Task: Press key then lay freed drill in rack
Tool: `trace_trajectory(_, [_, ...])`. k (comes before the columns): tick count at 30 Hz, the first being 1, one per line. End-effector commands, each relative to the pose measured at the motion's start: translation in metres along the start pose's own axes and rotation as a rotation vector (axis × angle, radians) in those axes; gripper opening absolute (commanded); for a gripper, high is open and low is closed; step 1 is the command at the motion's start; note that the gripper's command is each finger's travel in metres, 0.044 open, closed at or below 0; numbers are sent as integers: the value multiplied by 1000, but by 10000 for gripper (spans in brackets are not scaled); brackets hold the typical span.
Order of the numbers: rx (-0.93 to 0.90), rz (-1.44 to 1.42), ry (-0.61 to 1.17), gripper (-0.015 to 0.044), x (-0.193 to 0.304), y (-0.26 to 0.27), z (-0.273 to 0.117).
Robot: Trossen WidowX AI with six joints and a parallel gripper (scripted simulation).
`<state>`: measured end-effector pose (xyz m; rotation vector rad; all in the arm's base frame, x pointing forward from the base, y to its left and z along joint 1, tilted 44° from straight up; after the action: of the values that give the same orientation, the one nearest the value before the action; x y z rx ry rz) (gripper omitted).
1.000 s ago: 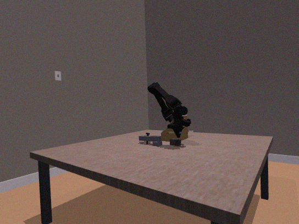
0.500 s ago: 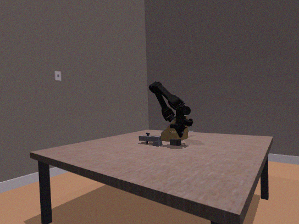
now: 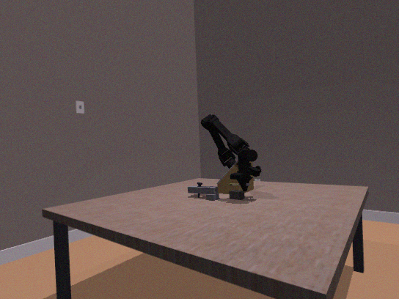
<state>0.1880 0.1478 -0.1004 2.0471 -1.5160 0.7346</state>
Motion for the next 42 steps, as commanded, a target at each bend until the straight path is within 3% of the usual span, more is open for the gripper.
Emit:
trace_trajectory(1, [-2,-7,7,0,1,2,8])
trace_trajectory(42, [-2,-7,8,0,2,3,42])
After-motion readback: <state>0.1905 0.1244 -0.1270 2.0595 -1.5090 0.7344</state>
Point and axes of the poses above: the point midway between the two fingers, 35 mm back from their tips, its own z axis out along the fingers, its own y axis across the jaws, x = y × z, the point moved 6 cm from there along -z, back along the fingers, and after that the axes turned 11 degrees about -z, right-handed, at the moved point
